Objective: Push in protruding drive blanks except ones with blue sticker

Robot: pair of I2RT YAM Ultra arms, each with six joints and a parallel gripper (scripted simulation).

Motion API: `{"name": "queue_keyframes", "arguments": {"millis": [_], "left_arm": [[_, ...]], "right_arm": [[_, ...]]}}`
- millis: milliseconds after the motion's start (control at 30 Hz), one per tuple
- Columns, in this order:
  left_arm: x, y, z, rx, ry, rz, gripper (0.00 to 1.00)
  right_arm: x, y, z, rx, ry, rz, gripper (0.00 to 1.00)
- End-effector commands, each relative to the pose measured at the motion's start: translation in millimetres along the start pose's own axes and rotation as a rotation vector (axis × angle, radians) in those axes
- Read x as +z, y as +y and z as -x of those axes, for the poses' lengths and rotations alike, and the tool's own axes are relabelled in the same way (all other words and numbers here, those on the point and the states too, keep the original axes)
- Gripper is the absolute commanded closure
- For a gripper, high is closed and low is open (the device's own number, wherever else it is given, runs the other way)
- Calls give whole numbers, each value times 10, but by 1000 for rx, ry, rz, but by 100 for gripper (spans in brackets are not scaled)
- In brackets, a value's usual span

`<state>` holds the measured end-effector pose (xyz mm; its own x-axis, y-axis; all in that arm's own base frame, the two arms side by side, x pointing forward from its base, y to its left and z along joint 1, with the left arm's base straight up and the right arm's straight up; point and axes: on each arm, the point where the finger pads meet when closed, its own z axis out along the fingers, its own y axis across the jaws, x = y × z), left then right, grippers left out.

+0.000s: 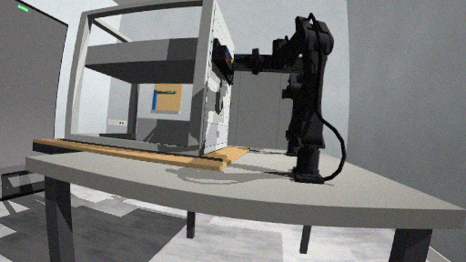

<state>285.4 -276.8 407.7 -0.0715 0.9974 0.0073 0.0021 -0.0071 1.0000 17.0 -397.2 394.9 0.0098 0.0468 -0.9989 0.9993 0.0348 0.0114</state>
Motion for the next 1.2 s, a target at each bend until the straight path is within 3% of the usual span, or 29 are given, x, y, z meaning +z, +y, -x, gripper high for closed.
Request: {"name": "queue_keyframes", "arguments": {"millis": [0, 1167], "left_arm": [[-25, 135, -16, -27, 6, 6, 100], [205, 89, -13, -16, 3, 3, 100]], "right_arm": [[-6, -44, 211, -11, -47, -6, 0], [-6, -44, 211, -11, -47, -6, 0]]}}
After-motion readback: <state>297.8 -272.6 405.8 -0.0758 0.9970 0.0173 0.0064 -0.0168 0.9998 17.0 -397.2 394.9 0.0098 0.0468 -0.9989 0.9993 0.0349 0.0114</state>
